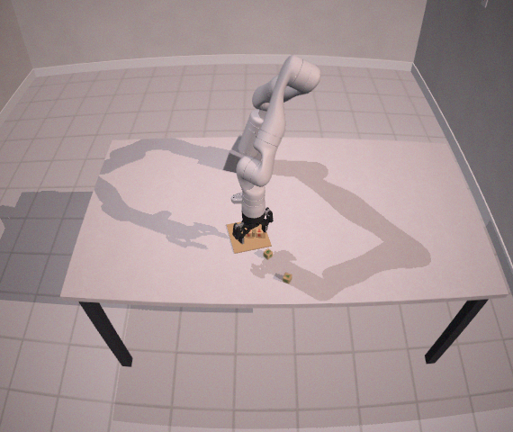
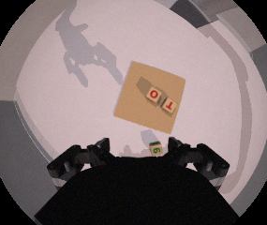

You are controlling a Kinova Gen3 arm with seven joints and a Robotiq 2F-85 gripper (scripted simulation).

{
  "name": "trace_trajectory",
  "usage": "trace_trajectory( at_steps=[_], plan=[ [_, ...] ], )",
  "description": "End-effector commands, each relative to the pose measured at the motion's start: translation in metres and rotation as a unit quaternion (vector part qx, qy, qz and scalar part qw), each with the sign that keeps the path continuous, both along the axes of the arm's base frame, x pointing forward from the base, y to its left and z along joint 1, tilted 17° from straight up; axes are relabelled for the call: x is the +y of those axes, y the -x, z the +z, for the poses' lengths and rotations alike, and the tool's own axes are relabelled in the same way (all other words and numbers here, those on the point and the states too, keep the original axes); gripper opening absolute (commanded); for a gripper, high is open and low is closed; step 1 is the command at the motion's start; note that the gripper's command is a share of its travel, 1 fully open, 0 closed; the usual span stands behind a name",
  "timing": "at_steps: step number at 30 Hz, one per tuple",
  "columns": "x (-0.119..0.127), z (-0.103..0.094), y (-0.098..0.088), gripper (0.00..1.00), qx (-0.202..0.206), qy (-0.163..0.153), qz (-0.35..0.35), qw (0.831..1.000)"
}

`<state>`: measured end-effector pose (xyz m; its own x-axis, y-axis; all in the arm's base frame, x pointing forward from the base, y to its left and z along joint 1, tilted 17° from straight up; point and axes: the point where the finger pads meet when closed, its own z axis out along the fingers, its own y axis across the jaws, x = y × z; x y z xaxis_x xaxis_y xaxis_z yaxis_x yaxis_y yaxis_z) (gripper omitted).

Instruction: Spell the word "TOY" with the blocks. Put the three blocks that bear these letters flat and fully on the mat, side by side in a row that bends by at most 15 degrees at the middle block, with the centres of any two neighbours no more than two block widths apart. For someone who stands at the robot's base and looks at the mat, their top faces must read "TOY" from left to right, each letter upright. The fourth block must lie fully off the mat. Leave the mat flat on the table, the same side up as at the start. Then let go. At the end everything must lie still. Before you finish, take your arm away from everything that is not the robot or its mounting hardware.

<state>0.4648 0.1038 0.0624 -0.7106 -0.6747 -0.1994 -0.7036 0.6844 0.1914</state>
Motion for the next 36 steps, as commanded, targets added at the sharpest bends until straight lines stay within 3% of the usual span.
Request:
trace_trajectory(
  at_steps=[1, 10, 12, 22, 27, 29, 36],
  plan=[
    [0.015, 0.000, -0.010, 1.00, 0.014, 0.004, -0.034, 0.999],
    [0.045, 0.009, -0.040, 1.00, 0.058, 0.002, -0.198, 0.978],
    [0.045, 0.009, -0.040, 1.00, 0.058, 0.002, -0.198, 0.978],
    [0.083, 0.023, -0.066, 1.00, 0.094, -0.006, -0.342, 0.935],
    [0.100, 0.030, -0.075, 1.00, 0.108, -0.010, -0.394, 0.913],
    [0.100, 0.030, -0.075, 1.00, 0.108, -0.010, -0.394, 0.913],
    [0.118, 0.038, -0.083, 1.00, 0.121, -0.016, -0.444, 0.888]
  ],
)
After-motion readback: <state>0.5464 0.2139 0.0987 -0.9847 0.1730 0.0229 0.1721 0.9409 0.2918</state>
